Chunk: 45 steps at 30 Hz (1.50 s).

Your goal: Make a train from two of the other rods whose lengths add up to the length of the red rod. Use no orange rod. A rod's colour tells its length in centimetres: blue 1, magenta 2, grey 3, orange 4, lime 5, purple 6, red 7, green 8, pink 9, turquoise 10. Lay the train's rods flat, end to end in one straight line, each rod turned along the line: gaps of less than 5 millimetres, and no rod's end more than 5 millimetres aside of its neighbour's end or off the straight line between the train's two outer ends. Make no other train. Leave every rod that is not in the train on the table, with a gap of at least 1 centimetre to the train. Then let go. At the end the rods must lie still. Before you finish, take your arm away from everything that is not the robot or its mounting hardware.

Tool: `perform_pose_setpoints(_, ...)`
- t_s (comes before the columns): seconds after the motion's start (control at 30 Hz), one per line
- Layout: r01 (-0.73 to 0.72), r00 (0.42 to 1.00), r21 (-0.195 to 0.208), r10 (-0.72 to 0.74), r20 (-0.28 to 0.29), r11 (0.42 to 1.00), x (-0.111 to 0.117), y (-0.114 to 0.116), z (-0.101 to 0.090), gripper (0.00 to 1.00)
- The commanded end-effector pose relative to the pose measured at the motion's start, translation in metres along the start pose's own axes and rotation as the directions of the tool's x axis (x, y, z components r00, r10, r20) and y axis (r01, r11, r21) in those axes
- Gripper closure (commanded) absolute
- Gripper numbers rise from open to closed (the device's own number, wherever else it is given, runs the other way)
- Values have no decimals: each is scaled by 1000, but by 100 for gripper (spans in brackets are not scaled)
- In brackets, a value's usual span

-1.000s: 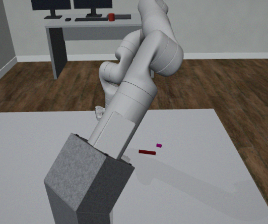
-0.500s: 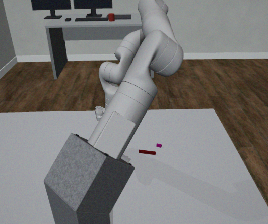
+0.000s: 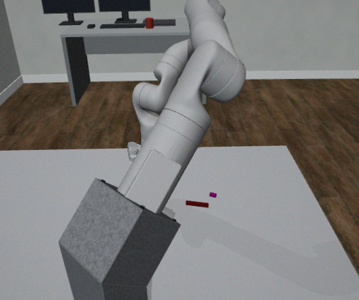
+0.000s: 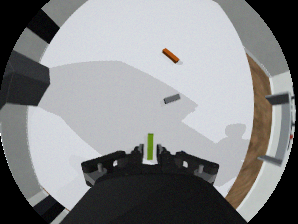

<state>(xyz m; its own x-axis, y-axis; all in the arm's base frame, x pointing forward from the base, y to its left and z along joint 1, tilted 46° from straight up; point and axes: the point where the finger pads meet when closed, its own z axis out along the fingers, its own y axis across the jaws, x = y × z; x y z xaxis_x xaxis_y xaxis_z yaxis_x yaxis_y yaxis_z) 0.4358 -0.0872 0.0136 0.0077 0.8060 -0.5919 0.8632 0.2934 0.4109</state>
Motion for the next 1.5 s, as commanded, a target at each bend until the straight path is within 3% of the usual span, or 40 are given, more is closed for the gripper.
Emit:
perform_pose_setpoints(0.0,0,1000,-1,0,-1,1000,0,0,0,76)
perform_pose_setpoints(1.47,0,1000,-1,0,-1,1000,0,0,16,76)
